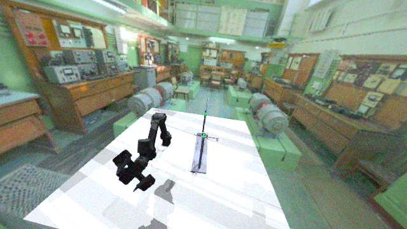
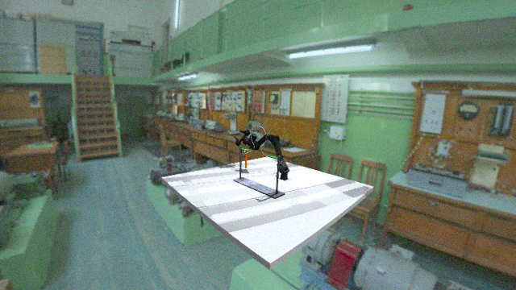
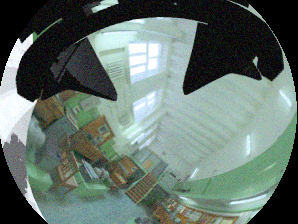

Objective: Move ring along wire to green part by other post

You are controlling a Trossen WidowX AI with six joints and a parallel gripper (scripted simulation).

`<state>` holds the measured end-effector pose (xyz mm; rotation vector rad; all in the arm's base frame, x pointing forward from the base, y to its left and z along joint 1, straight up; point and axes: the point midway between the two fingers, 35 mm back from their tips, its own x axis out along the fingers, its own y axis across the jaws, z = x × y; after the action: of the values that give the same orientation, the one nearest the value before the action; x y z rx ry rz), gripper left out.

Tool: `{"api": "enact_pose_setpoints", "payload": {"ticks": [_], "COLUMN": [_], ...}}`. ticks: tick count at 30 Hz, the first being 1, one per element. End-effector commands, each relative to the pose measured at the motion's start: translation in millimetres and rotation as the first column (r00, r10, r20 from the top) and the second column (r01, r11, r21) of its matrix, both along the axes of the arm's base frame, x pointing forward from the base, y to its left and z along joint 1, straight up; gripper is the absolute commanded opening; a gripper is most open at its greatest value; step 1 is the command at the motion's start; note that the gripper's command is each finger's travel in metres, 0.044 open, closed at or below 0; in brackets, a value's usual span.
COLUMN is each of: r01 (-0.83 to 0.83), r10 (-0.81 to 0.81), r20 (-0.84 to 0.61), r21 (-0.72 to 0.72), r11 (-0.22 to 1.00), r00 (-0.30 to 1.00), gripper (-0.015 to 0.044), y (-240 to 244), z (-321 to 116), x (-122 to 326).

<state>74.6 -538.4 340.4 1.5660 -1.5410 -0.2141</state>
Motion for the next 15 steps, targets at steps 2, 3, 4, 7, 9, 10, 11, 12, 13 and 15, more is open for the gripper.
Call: {"api": "enact_pose_setpoints", "payload": {"ticks": [2, 3, 4, 7, 9, 10, 11, 12, 13, 15], "r01": [-0.002, -0.005, -0.009, -0.031, -0.053, -0.067, -0.082, -0.099, -0.117, -0.159], "r10": [0.002, 0.004, 0.008, 0.02, 0.026, 0.028, 0.029, 0.028, 0.026, 0.016], "r20": [-0.043, -0.097, -0.162, -0.347, -0.461, -0.515, -0.566, -0.614, -0.659, -0.74], "r21": [-0.001, -0.002, -0.006, -0.026, -0.045, -0.056, -0.069, -0.081, -0.095, -0.123], "r11": [1.0, 1.0, 1.0, 0.999, 0.998, 0.996, 0.994, 0.992, 0.989, 0.98], "r00": [0.999, 0.995, 0.987, 0.938, 0.887, 0.857, 0.824, 0.789, 0.752, 0.672], "gripper": [0.0347, 0.0321, 0.0295, 0.0216, 0.0164, 0.016, 0.016, 0.016, 0.016, 0.016], "y": [2, 6, 10, 24, 35, 41, 48, 54, 61, 76], "z": [-5, -11, -19, -42, -57, -65, -72, -79, -87, -101], "x": [4, 9, 15, 32, 43, 49, 54, 59, 64, 73]}}
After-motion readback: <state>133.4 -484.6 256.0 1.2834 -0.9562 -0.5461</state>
